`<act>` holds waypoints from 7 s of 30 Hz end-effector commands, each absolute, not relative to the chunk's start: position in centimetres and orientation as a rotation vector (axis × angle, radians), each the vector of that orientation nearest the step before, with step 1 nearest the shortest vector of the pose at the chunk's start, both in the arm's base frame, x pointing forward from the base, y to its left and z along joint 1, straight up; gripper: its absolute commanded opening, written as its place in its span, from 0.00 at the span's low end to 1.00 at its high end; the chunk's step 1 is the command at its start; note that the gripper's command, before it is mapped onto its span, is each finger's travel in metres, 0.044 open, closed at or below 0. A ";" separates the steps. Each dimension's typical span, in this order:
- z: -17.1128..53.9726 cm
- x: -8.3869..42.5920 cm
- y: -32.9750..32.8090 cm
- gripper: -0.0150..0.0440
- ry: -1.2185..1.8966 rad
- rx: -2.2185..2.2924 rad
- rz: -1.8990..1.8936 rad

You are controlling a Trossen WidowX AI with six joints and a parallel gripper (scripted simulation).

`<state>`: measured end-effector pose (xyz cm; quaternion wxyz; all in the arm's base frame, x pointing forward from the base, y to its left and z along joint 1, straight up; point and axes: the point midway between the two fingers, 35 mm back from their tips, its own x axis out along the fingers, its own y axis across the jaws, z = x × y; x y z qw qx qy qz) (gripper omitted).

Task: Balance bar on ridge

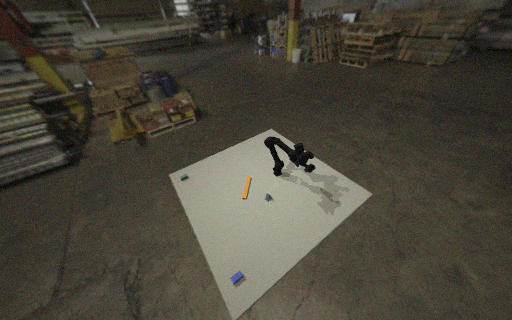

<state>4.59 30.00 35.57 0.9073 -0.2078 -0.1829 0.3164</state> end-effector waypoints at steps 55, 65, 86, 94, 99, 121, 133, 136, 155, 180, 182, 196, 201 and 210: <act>26.7 28.1 27.9 0.79 0.020 -1.202 0.439; 24.2 31.7 24.6 0.79 0.179 -1.273 0.439; 18.9 36.4 15.5 0.79 0.581 -1.300 0.483; 17.1 37.0 11.7 0.79 0.741 -1.263 0.506; 16.1 37.0 9.3 0.79 0.841 -1.226 0.520; 12.8 34.3 -0.5 0.79 1.245 -0.933 0.583; 12.0 31.5 -4.8 0.79 1.422 -0.694 0.609; 12.0 30.8 -5.5 0.79 1.451 -0.643 0.613; 7.4 30.9 -5.6 0.79 1.453 -0.639 0.613; 4.9 31.0 -5.6 0.79 1.453 -0.639 0.613; 4.9 31.0 -5.6 0.79 1.453 -0.639 0.613; 5.0 31.0 -5.7 0.57 1.456 -0.643 0.609; 5.0 31.0 -5.7 0.44 1.456 -0.643 0.609; 5.8 31.2 -5.7 0.25 1.455 -0.643 0.609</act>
